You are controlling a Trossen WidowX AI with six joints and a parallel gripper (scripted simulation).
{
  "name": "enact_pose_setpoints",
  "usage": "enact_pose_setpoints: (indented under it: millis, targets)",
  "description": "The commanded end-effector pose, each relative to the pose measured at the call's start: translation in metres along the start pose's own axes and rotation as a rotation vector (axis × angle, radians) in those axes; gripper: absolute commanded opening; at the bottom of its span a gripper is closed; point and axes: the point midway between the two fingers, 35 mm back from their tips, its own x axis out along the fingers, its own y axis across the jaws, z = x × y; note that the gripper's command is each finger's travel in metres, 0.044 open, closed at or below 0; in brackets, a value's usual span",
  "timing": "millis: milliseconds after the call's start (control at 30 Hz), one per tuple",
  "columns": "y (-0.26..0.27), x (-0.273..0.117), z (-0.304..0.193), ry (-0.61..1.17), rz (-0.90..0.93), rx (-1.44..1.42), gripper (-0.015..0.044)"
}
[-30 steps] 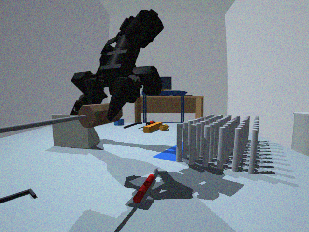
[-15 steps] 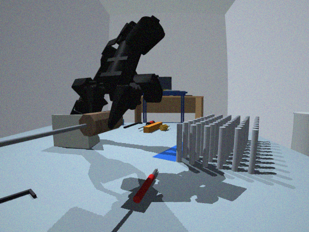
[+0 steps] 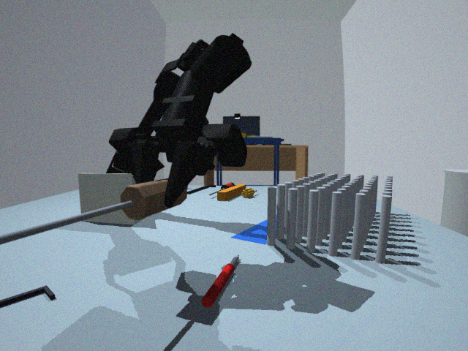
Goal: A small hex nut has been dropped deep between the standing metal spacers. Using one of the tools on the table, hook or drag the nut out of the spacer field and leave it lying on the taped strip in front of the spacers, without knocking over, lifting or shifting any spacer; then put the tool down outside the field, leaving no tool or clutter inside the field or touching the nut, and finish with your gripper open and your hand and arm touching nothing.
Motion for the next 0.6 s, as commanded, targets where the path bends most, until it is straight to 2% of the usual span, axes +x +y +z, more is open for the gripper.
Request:
enact_pose_setpoints:
  millis: [0,567]
  targets:
    - [-0.001,0.003,0.001,0.001,-0.006,0.007,0.0000]
    - [-0.002,0.016,0.011,0.001,-0.006,0.007,0.0000]
